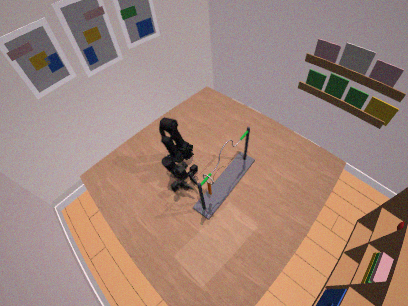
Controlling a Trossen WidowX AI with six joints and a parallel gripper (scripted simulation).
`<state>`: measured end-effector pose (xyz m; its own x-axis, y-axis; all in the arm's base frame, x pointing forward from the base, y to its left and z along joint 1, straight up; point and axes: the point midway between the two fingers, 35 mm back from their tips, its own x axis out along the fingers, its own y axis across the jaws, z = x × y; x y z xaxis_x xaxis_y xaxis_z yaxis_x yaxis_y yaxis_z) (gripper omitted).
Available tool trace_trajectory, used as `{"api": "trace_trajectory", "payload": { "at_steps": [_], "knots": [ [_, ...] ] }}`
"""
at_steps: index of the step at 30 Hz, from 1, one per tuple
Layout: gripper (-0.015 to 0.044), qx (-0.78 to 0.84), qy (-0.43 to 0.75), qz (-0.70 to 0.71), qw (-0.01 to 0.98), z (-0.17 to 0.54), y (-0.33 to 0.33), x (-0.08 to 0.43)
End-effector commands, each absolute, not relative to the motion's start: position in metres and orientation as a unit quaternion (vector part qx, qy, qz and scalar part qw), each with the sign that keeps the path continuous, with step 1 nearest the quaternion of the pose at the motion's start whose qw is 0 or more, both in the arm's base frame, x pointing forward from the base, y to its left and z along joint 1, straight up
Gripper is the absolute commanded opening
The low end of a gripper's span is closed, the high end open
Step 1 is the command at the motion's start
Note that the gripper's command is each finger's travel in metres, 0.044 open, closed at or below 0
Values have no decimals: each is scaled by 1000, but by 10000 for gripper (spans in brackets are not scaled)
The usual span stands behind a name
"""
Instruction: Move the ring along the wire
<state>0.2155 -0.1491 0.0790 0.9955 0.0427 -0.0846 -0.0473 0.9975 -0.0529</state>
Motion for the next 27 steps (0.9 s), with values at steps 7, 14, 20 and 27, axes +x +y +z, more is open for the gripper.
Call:
{"api": "trace_trajectory", "payload": {
  "at_steps": [7, 14, 20, 27],
  "knots": [
    [160, -8, 42, 52, 998, 76, -135, 220],
    [160, -9, 43, 52, 998, 95, -139, 240],
    [160, -9, 40, 52, 998, 117, -138, 258],
    [160, -9, 40, 52, 998, 122, -137, 263]
  ]
}}
